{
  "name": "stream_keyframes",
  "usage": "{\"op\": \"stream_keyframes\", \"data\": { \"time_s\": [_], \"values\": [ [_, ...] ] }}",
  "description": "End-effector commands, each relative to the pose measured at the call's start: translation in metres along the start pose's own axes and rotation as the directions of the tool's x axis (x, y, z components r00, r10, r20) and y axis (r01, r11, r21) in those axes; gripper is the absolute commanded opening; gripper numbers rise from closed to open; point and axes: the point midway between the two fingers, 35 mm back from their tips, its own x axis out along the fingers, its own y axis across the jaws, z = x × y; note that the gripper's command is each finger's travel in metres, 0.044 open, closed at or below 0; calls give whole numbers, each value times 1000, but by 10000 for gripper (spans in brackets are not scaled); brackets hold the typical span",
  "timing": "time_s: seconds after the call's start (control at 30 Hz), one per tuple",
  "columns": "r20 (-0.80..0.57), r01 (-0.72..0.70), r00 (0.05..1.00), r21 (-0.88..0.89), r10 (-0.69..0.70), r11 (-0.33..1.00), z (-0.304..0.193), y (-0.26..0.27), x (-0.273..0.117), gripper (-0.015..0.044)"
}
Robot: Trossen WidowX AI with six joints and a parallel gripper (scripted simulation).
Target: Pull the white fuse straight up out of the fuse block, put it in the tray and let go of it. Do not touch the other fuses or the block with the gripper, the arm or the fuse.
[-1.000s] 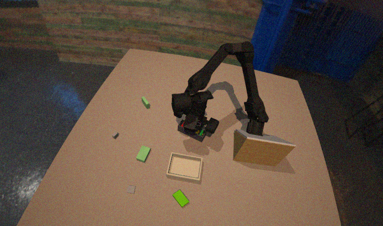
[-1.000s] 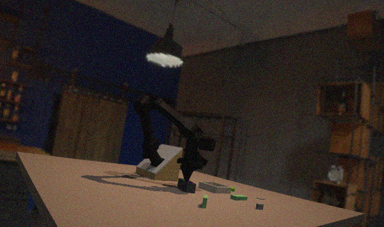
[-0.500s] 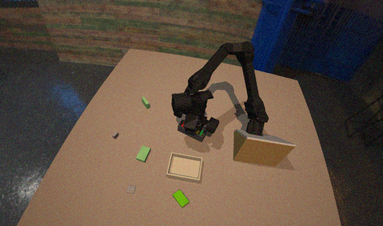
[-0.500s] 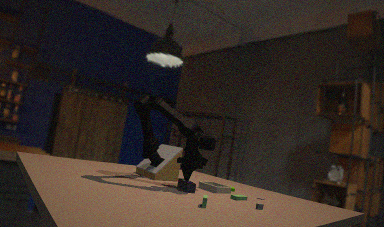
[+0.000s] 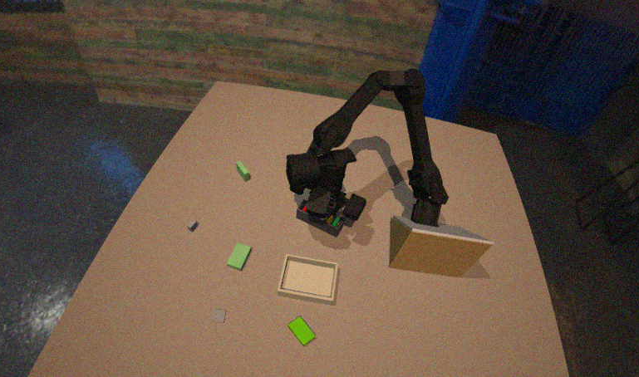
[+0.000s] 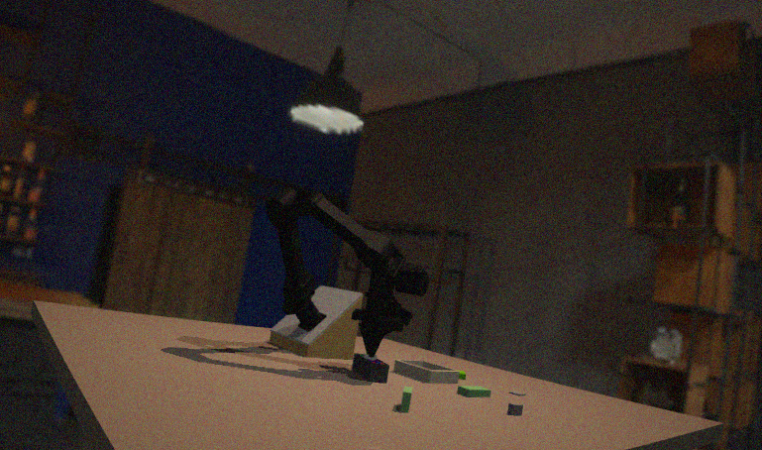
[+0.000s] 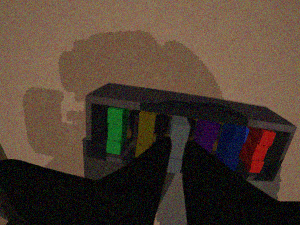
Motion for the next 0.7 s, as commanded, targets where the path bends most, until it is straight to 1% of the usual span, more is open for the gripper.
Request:
{"op": "stream_keyframes", "data": {
  "time_s": [0.0,0.67],
  "values": [
    [2,-1,1000,5,1,1000,0,0,-2,0],
    [1,-1,1000,4,1,1000,0,0,-12,0]
  ]
}}
